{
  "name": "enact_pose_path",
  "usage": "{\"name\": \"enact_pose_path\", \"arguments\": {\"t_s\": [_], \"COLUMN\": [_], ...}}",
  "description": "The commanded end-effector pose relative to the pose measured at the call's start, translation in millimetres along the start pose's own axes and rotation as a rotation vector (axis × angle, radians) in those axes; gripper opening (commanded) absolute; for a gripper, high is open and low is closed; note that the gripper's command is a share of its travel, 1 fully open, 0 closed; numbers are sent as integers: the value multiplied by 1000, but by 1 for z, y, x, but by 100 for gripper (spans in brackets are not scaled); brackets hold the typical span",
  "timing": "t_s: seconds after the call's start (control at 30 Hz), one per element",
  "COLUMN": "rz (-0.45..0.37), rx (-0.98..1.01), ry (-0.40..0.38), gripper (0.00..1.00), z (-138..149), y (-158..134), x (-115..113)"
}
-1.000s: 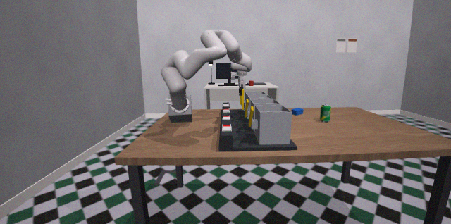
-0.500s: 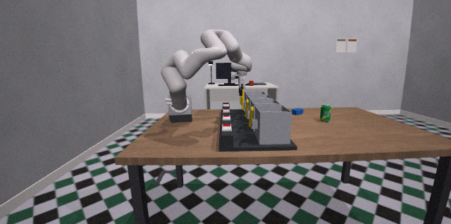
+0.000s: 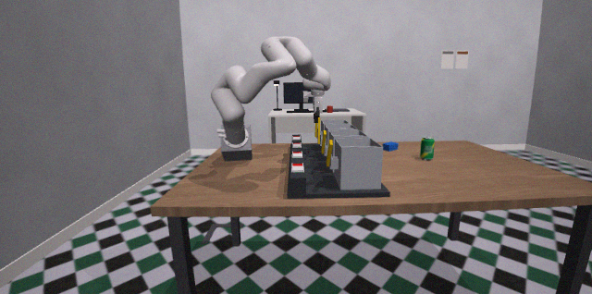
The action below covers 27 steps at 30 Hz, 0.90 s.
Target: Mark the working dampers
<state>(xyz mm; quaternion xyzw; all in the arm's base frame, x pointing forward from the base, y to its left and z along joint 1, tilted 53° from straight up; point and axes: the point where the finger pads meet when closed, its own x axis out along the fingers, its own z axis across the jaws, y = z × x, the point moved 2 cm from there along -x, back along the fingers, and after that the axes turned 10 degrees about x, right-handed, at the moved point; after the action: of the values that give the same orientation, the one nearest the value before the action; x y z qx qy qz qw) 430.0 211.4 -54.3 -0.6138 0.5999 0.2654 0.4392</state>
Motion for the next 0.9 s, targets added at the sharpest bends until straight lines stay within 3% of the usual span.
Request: {"name": "enact_pose_path", "arguments": {"t_s": [0.0,0.47,0.87], "rz": [-3,-3,-3], "rx": [0,0,0], "ry": [-3,-3,0], "gripper": [39,39,39], "z": [1,1,1], "y": [-1,-1,-1], "x": [-18,-57,-61]}}
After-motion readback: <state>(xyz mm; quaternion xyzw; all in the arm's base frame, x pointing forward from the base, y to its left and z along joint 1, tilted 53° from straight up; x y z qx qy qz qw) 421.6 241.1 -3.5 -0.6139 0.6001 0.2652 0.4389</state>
